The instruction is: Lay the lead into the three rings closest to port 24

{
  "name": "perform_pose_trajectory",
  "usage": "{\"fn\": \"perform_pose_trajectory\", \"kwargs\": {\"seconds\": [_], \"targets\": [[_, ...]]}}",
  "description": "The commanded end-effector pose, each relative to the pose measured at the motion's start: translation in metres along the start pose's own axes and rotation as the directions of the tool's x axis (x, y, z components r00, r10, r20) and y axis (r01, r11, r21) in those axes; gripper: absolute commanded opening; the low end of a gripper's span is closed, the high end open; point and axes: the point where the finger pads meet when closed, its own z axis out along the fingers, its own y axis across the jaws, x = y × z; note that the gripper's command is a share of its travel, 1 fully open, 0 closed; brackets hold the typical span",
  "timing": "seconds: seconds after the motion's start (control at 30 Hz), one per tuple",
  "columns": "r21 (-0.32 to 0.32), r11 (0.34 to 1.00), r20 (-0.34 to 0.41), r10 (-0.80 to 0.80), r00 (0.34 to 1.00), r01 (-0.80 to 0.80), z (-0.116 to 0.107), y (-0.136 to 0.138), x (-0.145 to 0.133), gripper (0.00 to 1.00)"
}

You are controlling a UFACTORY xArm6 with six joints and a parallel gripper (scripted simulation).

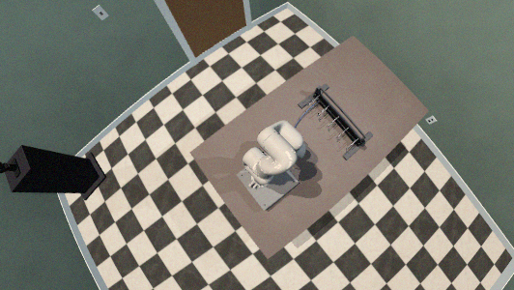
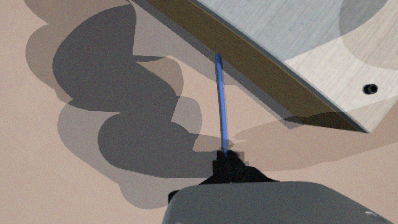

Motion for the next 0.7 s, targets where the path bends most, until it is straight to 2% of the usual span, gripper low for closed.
{"fn": "perform_pose_trajectory", "kwargs": {"seconds": [0.0,0.67], "targets": [[0.001,1.0,0.002,0.0,1.0,0.0,-0.0005,-0.0005,-0.0008,0.0],[0.001,1.0,0.002,0.0,1.0,0.0,-0.0055,-0.0005,-0.0008,0.0]]}}
